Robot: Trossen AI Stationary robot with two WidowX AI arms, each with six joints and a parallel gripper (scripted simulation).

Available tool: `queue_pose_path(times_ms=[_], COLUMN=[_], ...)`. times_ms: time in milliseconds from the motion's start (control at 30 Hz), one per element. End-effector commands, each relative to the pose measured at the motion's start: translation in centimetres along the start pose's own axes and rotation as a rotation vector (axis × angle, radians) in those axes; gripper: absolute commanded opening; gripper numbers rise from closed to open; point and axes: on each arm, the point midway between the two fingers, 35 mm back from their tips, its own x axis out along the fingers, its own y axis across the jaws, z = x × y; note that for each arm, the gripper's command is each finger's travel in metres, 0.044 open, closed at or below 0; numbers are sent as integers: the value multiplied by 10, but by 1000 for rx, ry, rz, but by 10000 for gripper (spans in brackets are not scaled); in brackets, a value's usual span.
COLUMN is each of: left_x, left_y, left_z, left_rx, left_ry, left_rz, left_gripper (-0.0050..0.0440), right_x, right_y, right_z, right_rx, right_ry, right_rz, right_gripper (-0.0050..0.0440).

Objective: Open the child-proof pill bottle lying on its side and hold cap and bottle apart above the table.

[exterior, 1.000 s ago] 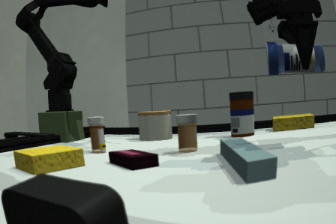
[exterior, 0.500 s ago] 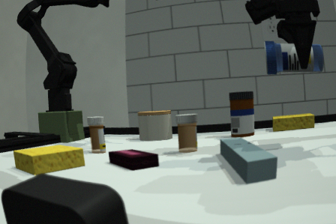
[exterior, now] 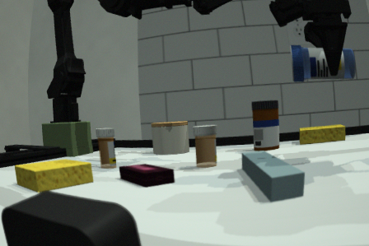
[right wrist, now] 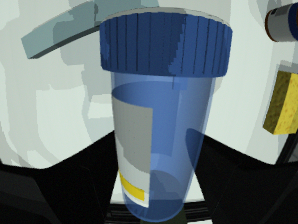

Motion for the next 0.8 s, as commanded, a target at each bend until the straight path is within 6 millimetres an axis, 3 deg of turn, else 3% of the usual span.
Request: queue_pose_path(times_ms=[0,133,333,600,767], left_x=[21,33,44,55,55], left_y=[-21,-37,-69,-89,-109], left_z=[-23,-41,-94,-116,-151], left_rx=[14,28,45,18,-4], left_ry=[11,9,37,-14,-41], left_rz=[-7,-8,-28,-20,-21], left_gripper=[440,440,440,440,440], right_x=[0,0,0,0,0], right_y=[0,0,0,0,0], right_z=[0,0,0,0,0], right_rx=[4,4,4,4,4], right_ry=[1,1,1,1,1], right_rz=[1,1,1,1,1], right_gripper=[0,0,0,0,0])
